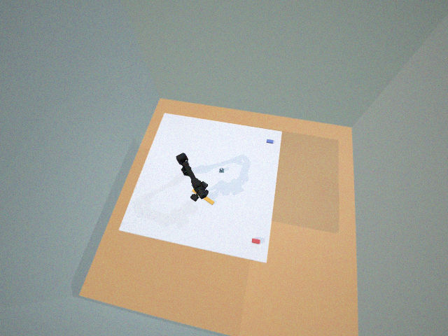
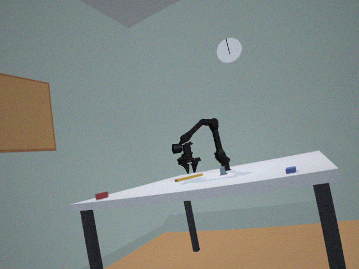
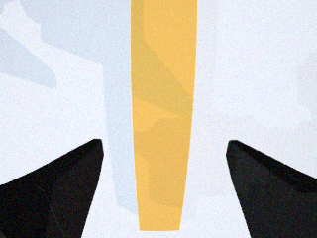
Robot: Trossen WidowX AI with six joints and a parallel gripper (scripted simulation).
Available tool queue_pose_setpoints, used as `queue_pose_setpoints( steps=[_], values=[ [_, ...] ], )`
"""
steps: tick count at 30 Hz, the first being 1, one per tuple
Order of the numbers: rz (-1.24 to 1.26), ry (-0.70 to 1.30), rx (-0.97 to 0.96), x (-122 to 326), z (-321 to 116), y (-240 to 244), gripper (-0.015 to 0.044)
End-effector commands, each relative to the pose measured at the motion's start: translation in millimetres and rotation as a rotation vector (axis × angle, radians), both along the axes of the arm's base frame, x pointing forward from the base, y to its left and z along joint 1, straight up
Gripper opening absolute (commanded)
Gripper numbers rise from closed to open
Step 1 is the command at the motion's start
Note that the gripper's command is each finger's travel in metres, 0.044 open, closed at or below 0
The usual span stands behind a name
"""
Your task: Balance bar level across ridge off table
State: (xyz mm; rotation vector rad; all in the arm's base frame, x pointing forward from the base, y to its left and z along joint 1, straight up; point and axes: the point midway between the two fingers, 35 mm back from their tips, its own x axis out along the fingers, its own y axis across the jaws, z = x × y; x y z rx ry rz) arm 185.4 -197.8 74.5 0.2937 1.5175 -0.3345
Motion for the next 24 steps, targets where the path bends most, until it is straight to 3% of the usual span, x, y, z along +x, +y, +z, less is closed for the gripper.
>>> queue_pose_setpoints(
  steps=[1, 24],
  values=[
    [0.005, 0.004, 0.009, -0.5, -8.0, 1.3, 0.0315],
    [0.005, 0.004, 0.01, -0.4, -26.8, 1.2, 0.0315]
  ],
)
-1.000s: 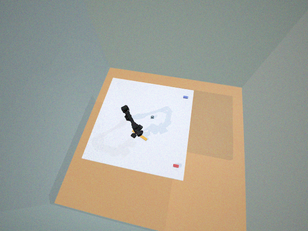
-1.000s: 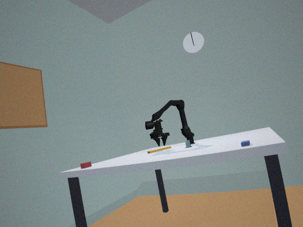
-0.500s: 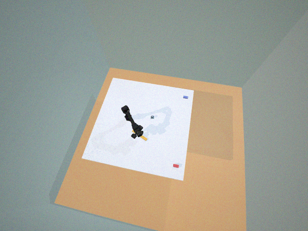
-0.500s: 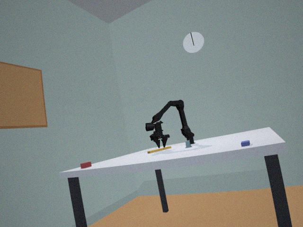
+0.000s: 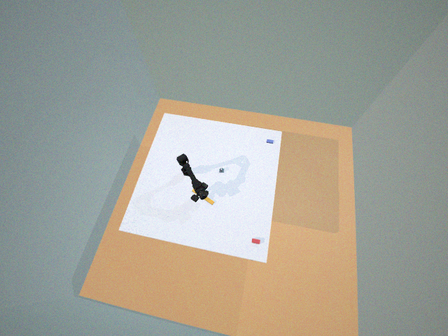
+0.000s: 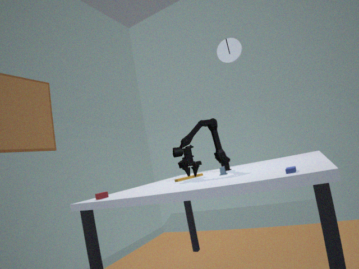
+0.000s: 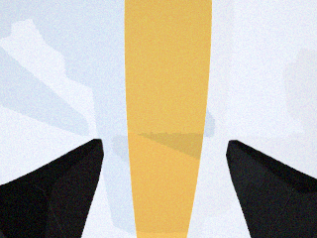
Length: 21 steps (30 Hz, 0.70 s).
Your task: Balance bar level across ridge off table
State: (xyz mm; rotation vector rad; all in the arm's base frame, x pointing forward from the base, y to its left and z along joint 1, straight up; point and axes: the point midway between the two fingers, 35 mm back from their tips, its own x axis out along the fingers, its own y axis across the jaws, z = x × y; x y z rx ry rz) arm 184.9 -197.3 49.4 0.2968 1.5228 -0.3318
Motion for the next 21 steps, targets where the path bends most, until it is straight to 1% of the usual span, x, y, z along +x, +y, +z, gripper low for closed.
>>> queue_pose_setpoints(
  steps=[1, 8, 15, 21],
  values=[
    [0.005, 0.0, 0.005, 0.2, -1.7, 0.6, 0.0315],
    [0.005, 0.0, 0.005, 0.2, -1.7, 0.6, 0.0315],
    [0.0, 0.002, 0.002, -0.3, -0.9, 0.4, 0.0131],
    [0.0, 0.002, 0.002, -0.3, -0.9, 0.4, 0.0091]
  ],
)
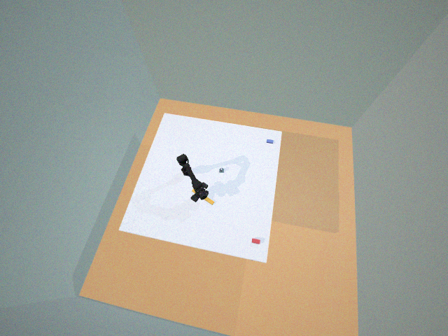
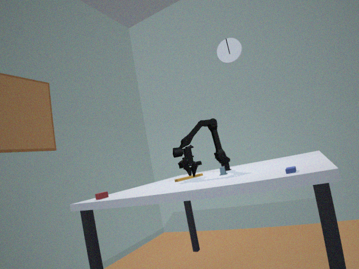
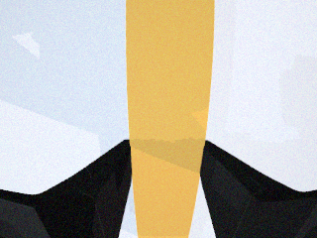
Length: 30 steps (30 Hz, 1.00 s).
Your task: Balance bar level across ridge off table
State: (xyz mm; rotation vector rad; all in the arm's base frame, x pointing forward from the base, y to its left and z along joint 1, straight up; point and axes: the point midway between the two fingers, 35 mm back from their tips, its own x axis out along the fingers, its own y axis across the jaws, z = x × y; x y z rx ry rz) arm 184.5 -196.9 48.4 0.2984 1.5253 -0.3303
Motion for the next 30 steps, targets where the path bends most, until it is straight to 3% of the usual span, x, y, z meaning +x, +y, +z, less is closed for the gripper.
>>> queue_pose_setpoints(
  steps=[1, 4, 30],
  values=[
    [0.0, 0.0, 0.0, 0.0, 0.5, -0.1, 0.0065],
    [0.0, 0.0, 0.0, 0.7, 6.2, -0.8, 0.0],
    [0.004, -0.002, 0.001, 1.5, 73.1, -1.1, 0.0]
  ],
)
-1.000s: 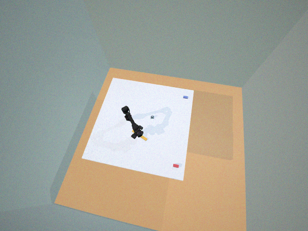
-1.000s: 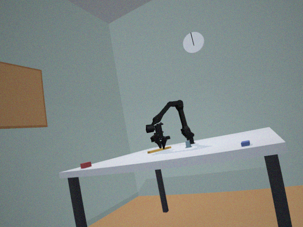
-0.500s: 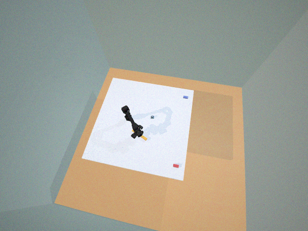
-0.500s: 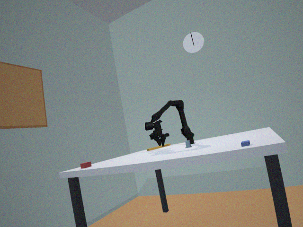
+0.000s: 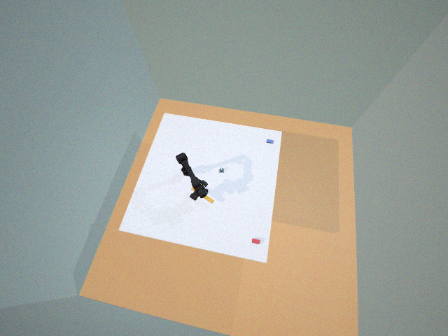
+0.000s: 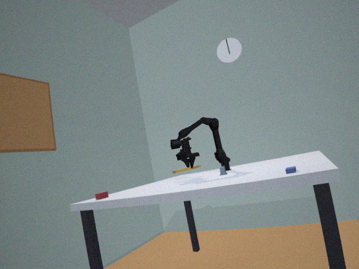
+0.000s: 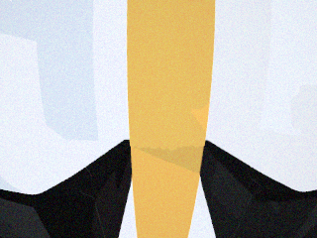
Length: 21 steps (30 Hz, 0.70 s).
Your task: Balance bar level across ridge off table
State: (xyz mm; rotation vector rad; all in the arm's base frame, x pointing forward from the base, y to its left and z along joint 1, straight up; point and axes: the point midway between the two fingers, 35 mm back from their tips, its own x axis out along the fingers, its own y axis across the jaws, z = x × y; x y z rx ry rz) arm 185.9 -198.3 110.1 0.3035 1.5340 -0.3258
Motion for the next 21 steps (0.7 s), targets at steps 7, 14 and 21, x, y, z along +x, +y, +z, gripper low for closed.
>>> queue_pose_setpoints(
  steps=[7, 14, 21],
  values=[
    [0.005, -0.01, -0.006, -1.8, 29.8, 2.6, 0.0],
    [0.014, -0.01, -0.005, 1.5, 36.3, 6.5, 0.0],
    [0.057, -0.012, -0.004, 20.6, 36.8, 21.8, 0.0]
  ],
)
